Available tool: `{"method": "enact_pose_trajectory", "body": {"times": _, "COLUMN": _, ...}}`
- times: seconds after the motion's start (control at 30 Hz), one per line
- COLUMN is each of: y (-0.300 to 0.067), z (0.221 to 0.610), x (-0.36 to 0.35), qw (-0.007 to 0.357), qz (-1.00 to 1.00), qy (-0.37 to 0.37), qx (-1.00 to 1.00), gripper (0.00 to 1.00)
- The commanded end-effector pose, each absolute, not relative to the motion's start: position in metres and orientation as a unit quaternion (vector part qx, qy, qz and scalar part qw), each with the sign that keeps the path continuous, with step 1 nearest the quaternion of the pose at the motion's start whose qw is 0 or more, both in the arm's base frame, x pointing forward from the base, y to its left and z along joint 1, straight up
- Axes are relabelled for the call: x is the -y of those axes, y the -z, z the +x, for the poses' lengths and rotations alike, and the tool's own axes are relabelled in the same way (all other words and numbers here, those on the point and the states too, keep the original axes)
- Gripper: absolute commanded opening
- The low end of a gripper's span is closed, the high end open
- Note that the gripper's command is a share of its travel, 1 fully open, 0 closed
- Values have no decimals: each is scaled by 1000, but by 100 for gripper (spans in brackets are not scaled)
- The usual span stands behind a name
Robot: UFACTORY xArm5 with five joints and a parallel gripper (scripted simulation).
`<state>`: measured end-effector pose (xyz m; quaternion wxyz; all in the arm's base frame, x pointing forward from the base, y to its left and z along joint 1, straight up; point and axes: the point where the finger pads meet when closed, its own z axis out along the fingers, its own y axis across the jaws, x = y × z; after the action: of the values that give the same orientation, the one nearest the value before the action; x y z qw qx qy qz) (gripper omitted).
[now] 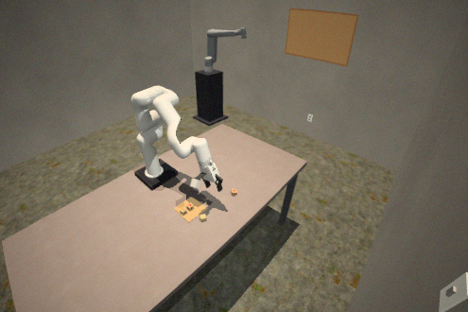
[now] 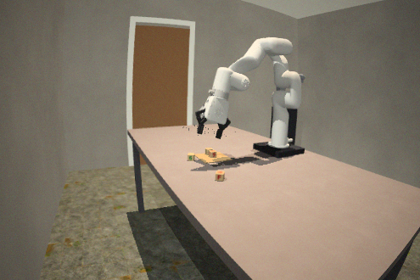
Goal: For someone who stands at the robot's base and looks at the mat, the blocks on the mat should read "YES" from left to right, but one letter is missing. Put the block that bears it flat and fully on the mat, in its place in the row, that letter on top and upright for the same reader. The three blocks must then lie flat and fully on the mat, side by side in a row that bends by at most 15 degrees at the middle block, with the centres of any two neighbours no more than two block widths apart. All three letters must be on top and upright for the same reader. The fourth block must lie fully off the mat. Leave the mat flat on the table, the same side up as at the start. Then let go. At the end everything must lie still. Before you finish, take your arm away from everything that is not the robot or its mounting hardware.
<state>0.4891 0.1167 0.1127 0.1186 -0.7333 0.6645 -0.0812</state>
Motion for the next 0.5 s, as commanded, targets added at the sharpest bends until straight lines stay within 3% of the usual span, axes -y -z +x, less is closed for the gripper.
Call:
{"method": "enact_pose_trajectory", "body": {"times": 0.0, "y": -112, "z": 485, "x": -110, "qw": 100, "qz": -693, "qy": 61, "qx": -712, "gripper": 100}}
{"method": "enact_pose_trajectory", "body": {"times": 0.47, "y": -108, "z": 468, "x": -91, "qw": 46, "qz": -577, "qy": 21, "qx": -815, "gripper": 100}}
